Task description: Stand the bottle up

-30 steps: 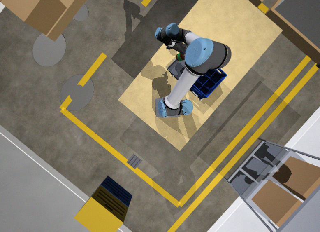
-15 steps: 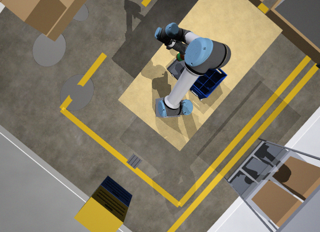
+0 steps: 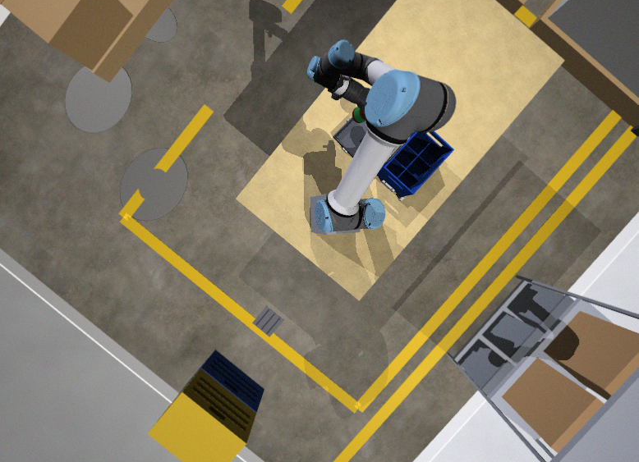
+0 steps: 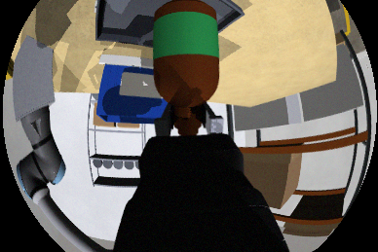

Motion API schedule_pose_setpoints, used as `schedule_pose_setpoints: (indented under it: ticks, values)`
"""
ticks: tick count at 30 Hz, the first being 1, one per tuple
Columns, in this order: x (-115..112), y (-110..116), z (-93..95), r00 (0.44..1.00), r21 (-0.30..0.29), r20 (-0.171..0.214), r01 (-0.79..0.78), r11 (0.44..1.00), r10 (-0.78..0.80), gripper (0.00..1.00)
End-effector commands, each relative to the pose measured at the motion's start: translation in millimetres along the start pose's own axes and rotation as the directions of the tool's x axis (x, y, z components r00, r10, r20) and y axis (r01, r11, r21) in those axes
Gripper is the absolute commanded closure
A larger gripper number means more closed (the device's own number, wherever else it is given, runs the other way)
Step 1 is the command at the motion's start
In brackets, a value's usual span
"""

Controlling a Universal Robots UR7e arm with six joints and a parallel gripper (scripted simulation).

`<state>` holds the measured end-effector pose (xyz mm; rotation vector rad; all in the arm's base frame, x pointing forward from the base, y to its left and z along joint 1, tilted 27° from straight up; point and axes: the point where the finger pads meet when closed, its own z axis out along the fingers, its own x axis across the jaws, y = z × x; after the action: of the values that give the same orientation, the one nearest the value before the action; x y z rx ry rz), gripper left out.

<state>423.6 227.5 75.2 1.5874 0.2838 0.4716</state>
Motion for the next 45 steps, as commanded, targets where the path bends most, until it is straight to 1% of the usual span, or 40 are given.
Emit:
schedule_pose_setpoints:
  ticks: [1,4,12,19,45]
  values:
    - [-0.4,-0.4,-0.2,1.000,-0.038,0.003,-0.002,0.999,0.002,1.00]
    - [-0.5,-0.4,-0.2,1.000,-0.044,0.003,-0.002,0.999,0.002,1.00]
    - [0.4,0.9,-0.5,1.000,-0.091,-0.002,-0.003,0.996,0.002,1.00]
    - [1.8,2.4,-0.9,1.000,-0.118,-0.008,-0.003,0.993,0.002,1.00]
    - [2.5,3.0,-1.1,1.000,-0.127,-0.010,-0.004,0.992,0.002,1.00]
